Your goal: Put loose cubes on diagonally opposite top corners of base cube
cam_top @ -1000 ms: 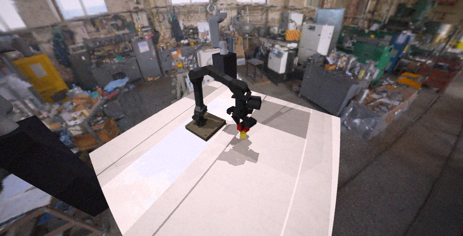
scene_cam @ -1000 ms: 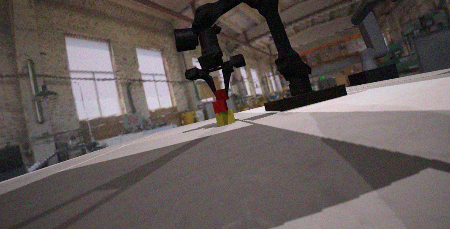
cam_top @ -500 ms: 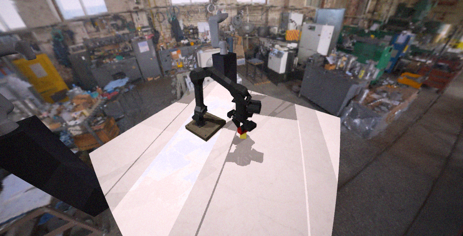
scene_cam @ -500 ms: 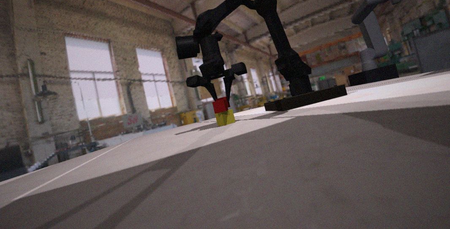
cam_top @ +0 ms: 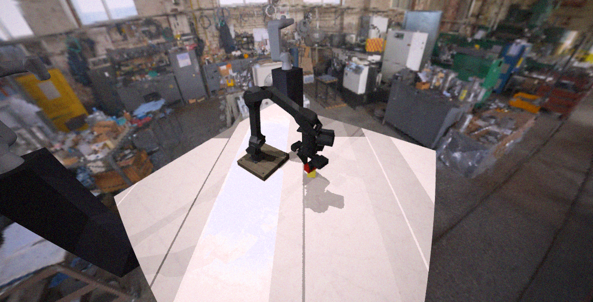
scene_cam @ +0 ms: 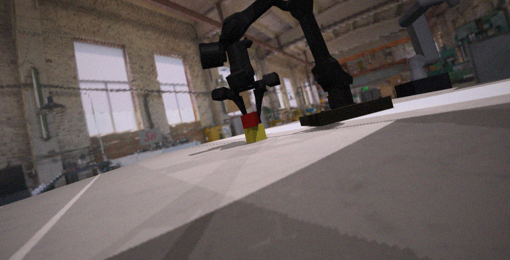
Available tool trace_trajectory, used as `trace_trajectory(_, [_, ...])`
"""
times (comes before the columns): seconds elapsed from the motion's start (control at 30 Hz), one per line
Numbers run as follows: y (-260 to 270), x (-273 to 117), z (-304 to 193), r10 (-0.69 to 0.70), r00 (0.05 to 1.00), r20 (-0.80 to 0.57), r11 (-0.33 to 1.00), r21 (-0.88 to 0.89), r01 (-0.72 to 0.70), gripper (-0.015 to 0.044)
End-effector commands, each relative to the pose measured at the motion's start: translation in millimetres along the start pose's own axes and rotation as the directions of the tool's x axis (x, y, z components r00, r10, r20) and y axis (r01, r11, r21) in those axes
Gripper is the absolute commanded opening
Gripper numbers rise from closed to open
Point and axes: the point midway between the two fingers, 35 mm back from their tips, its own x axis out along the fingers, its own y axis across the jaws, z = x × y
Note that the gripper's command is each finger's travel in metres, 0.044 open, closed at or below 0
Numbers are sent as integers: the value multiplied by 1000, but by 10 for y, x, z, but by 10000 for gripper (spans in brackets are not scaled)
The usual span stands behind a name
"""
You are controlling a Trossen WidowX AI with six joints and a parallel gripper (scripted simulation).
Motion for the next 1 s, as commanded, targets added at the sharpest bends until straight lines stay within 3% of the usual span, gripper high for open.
trace_trajectory(0.0, [-4,11,-3,0,1000,-3,1000,4,0,105])
trace_trajectory(0.3, [-4,11,-3,0,1000,-3,1000,4,0,105])
trace_trajectory(0.43, [-4,11,-3,0,1000,-3,1000,4,0,205])
trace_trajectory(0.97, [0,-197,1,1,1000,0,1000,0,-1,205])
